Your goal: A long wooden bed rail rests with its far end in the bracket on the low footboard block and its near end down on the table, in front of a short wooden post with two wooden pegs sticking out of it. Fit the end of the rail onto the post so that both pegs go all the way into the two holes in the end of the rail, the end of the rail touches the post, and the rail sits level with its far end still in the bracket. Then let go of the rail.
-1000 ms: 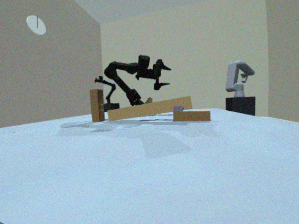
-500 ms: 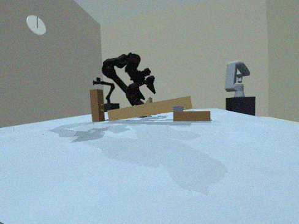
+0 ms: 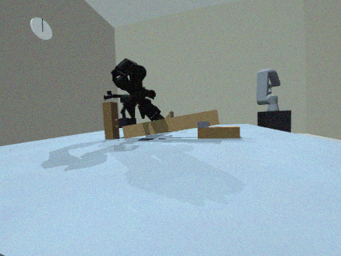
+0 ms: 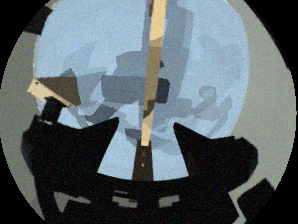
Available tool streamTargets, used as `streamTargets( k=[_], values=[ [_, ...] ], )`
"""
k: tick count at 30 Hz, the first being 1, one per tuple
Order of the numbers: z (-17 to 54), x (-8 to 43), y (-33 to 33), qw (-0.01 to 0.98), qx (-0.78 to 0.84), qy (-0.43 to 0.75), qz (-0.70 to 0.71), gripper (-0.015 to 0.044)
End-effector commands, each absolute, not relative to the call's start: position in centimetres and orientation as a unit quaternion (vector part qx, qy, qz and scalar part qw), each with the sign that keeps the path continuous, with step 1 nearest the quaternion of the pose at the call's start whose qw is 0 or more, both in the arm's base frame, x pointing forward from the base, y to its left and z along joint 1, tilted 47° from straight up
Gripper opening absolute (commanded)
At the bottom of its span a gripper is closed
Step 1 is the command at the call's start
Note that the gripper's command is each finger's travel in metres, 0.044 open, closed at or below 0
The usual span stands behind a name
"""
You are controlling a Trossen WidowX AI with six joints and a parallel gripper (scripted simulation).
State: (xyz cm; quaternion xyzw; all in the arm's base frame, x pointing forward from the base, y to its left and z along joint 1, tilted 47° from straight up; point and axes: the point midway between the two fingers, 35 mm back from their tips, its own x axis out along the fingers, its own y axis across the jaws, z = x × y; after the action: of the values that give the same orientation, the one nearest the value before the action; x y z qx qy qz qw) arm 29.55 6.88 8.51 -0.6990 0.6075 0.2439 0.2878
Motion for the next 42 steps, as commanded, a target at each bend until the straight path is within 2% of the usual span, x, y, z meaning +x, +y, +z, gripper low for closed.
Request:
streamTargets(
  k=[1,42],
  values=[
    [8.6,29.7,6.7,0.280,-0.704,0.606,0.244,0.0440],
    [4.2,30.7,2.1,0.279,-0.704,0.606,0.243,0.0440]
  ],
)
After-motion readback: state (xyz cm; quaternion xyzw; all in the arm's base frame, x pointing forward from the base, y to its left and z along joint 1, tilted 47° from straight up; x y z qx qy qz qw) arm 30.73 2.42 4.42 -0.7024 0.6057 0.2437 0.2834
